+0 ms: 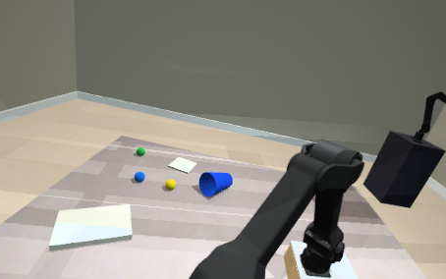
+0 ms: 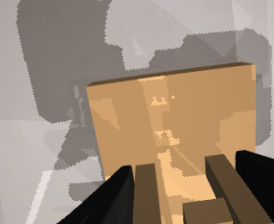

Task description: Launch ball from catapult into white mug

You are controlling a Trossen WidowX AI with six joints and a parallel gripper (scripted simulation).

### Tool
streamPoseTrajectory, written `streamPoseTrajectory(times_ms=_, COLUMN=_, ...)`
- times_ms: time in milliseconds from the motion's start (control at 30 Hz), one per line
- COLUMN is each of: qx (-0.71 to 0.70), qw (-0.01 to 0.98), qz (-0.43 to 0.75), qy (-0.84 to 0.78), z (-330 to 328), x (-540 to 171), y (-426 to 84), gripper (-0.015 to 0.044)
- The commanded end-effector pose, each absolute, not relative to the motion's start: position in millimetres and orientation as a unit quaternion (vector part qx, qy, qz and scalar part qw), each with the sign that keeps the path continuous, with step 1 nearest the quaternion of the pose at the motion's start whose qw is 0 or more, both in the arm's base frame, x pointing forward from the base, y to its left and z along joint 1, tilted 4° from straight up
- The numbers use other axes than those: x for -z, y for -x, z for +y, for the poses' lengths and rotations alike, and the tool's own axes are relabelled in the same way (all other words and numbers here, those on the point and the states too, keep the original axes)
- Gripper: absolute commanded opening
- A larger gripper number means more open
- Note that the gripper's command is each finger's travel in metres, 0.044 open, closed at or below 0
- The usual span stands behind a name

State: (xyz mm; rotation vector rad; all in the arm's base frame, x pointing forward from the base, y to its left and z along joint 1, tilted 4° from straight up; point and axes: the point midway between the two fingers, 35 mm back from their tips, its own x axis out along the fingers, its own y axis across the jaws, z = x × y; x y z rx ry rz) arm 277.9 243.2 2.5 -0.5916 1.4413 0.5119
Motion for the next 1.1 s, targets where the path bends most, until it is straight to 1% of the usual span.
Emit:
streamPoseTrajectory(times_ms=0, qx=-0.228, qw=0.683, qz=0.642, qy=0.263, z=244, x=-4, y=-278, gripper=0.0262)
streamPoseTrajectory(times_ms=167, qx=-0.228, qw=0.683, qz=0.642, qy=0.263, z=244, x=-6, y=-278, gripper=0.0394)
streamPoseTrajectory(times_ms=233, qx=-0.228, qw=0.683, qz=0.642, qy=0.263, z=246, x=-27, y=-279, gripper=0.0440)
streamPoseTrajectory(times_ms=367, qx=-0.229, qw=0.683, qz=0.642, qy=0.263, z=247, x=-92, y=-273, gripper=0.0440)
streamPoseTrajectory(times_ms=433, qx=-0.229, qw=0.683, qz=0.642, qy=0.263, z=246, x=-103, y=-271, gripper=0.0440)
streamPoseTrajectory(times_ms=500, qx=-0.229, qw=0.683, qz=0.642, qy=0.263, z=246, x=-103, y=-271, gripper=0.0440)
streamPoseTrajectory(times_ms=533, qx=-0.230, qw=0.684, qz=0.640, qy=0.263, z=247, x=-89, y=-274, gripper=0.0440)
streamPoseTrajectory(times_ms=767, qx=-0.229, qw=0.682, qz=0.641, qy=0.265, z=244, x=-96, y=-269, gripper=0.0440)
streamPoseTrajectory(times_ms=900, qx=-0.229, qw=0.682, qz=0.641, qy=0.265, z=243, x=-54, y=-272, gripper=0.0440)
streamPoseTrajectory(times_ms=1067, qx=-0.229, qw=0.682, qz=0.641, qy=0.265, z=243, x=-52, y=-272, gripper=0.0440)
